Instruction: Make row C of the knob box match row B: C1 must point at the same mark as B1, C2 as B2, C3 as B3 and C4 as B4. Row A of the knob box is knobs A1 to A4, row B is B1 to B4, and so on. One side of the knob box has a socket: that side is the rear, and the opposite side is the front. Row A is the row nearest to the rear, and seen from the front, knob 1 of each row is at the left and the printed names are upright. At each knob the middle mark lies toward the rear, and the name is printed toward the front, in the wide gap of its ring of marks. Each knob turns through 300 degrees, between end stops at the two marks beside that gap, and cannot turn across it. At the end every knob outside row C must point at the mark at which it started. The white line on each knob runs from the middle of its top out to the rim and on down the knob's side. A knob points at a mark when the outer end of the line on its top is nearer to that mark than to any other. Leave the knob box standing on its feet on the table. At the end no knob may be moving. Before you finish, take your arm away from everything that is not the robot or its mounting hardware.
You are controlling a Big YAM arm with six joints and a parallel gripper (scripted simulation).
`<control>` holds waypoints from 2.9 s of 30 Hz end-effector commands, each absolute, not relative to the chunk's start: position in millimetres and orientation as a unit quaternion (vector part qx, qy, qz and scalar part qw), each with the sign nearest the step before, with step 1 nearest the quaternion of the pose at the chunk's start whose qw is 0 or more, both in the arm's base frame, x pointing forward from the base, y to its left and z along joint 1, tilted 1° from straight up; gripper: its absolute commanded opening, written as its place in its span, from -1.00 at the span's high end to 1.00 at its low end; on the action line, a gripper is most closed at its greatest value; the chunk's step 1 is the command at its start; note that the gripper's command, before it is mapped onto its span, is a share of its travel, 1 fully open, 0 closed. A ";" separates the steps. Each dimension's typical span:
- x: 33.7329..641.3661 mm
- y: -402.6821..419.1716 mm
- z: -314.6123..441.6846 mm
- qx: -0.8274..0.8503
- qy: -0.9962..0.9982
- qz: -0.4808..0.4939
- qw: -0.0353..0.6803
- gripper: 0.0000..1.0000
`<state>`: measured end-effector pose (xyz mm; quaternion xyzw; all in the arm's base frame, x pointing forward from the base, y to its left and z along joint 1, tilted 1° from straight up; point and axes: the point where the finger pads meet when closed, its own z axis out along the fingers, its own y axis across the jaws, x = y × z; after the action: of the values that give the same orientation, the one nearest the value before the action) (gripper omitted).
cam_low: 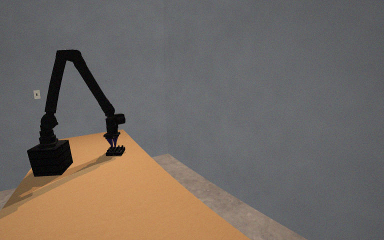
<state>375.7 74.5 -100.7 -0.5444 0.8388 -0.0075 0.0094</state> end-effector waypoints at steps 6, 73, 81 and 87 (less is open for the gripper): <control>381.3 77.5 -104.5 -0.550 0.835 -0.008 0.013 0.86; 381.6 77.3 -104.4 -0.420 0.908 -0.007 0.014 0.86; 383.2 77.1 -103.9 -0.339 0.941 -0.006 0.016 0.86; 383.3 76.6 -103.9 -0.292 0.956 -0.006 0.017 0.86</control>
<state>374.6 75.6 -101.1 -0.3412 0.9399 -0.0019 0.0104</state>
